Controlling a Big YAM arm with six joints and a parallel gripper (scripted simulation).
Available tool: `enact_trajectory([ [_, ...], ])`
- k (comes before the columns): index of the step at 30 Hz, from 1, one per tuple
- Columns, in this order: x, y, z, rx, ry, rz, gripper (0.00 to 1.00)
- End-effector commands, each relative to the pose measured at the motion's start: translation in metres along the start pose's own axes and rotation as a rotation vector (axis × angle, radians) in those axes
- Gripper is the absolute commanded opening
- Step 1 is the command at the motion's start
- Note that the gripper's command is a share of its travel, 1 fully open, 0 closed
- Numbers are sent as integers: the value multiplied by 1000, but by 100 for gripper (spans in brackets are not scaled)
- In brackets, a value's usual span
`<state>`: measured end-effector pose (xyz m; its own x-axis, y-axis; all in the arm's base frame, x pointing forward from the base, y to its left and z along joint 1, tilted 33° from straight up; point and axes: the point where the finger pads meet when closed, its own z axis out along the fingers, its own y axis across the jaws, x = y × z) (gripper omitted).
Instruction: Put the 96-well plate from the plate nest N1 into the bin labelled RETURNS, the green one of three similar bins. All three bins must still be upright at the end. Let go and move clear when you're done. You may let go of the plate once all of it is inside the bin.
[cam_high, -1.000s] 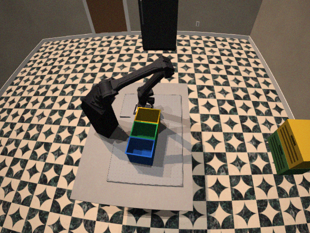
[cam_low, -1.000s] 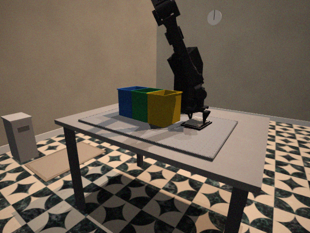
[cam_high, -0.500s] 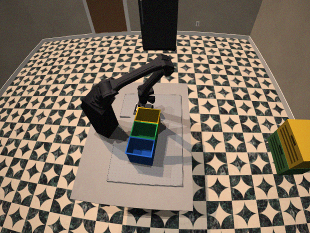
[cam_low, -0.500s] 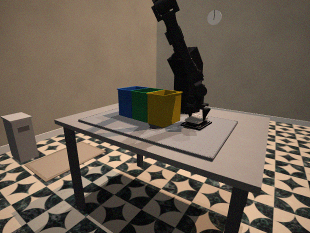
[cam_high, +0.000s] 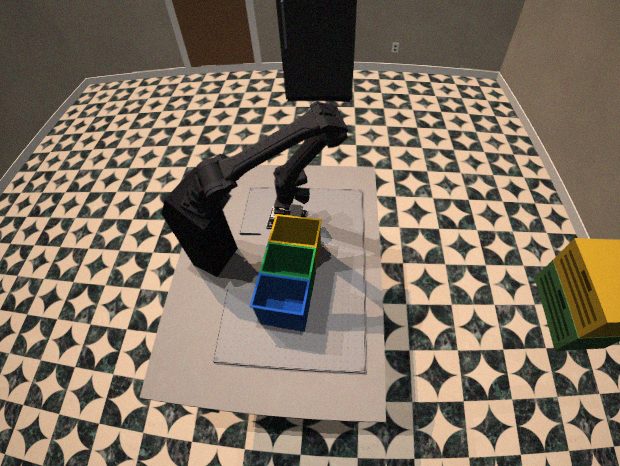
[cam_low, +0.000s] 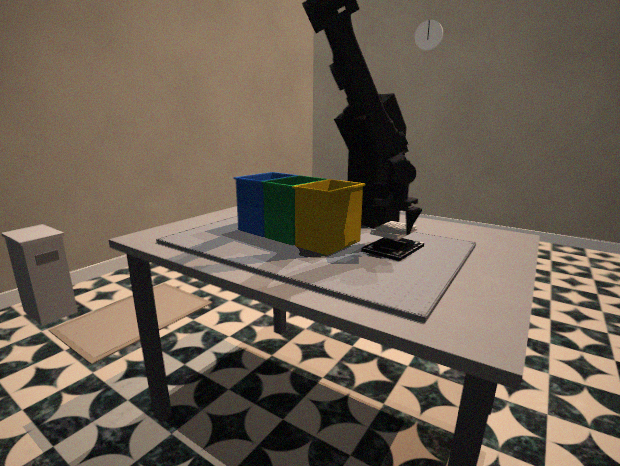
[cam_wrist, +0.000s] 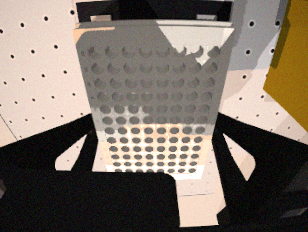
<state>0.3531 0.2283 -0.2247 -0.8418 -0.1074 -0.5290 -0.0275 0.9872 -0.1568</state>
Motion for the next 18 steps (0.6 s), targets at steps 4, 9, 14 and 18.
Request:
enact_trajectory([
  [4,6,1,-20,-3,4,-8,0],
  [9,5,1,-28,-3,4,-8,0],
  [14,5,1,-36,-3,3,-8,0],
  [18,5,2,-40,-4,3,-8,0],
])
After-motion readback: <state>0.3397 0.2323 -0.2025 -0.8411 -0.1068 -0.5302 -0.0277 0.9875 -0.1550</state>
